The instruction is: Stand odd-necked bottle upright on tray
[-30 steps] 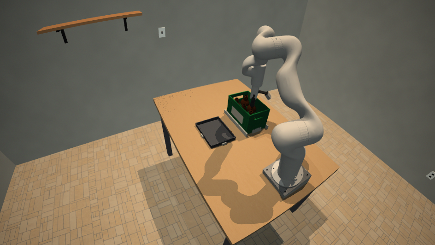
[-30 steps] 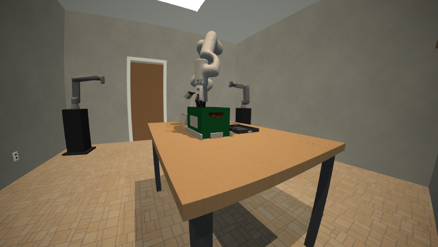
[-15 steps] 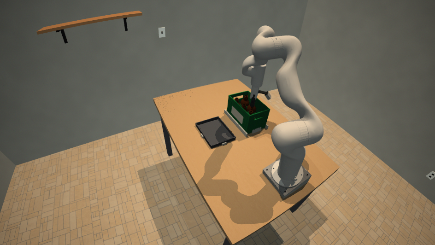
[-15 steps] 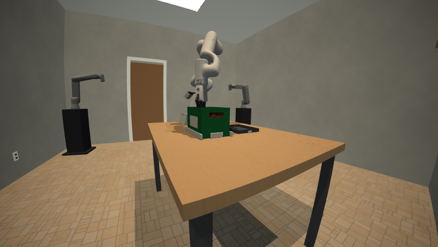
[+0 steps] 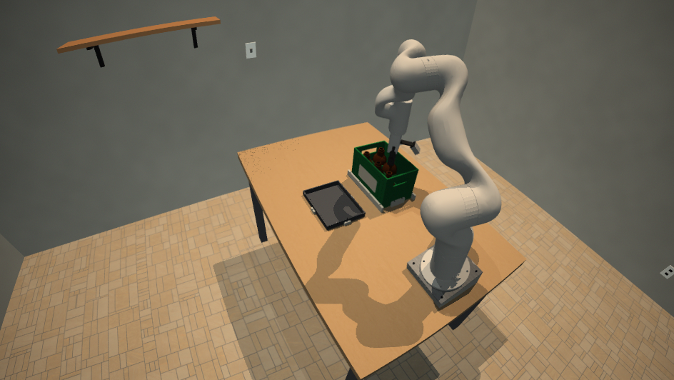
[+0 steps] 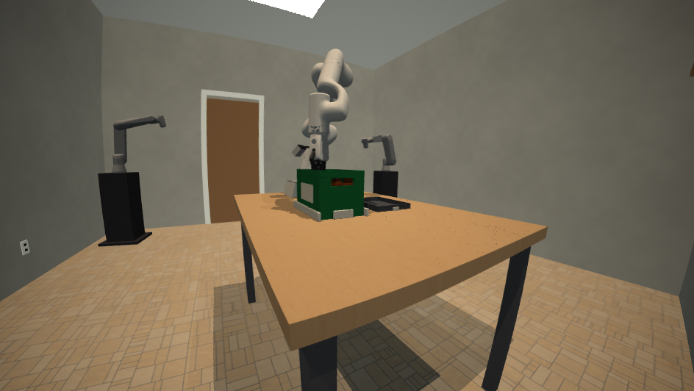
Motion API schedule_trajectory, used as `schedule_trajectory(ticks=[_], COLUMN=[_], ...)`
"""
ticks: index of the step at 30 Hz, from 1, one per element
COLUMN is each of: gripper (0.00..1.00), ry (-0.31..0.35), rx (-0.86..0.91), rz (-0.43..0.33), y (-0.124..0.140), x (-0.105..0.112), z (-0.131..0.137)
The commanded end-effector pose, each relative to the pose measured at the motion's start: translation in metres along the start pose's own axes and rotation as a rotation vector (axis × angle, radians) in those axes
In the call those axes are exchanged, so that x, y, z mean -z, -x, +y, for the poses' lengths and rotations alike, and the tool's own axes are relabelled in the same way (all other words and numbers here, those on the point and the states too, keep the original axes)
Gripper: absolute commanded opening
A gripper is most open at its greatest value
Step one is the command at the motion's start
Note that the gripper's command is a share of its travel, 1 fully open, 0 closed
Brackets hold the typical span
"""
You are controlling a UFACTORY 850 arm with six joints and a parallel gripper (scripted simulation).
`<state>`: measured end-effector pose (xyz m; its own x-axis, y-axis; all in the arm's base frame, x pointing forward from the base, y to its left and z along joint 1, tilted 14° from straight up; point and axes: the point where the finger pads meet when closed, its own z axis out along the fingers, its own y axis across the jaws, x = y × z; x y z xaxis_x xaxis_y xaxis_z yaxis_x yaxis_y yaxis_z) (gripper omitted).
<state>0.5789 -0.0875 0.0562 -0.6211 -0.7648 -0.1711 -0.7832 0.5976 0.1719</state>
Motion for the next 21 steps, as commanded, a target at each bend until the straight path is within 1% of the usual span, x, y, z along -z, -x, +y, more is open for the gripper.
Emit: schedule_trajectory(ticks=[1,5,10,12,21], gripper=[0.65,0.65,0.65,0.65,0.65], ry=[-0.002,-0.002,-0.002,-0.002,-0.002], rx=[0.0,0.0,0.0,0.0,0.0], rz=[-0.001,-0.001,-0.001,-0.001,-0.001], y=[0.0,0.0,0.0,0.0,0.0], x=[0.005,0.012,0.027,0.027,0.059], z=[-0.001,-0.001,-0.001,-0.001,-0.001])
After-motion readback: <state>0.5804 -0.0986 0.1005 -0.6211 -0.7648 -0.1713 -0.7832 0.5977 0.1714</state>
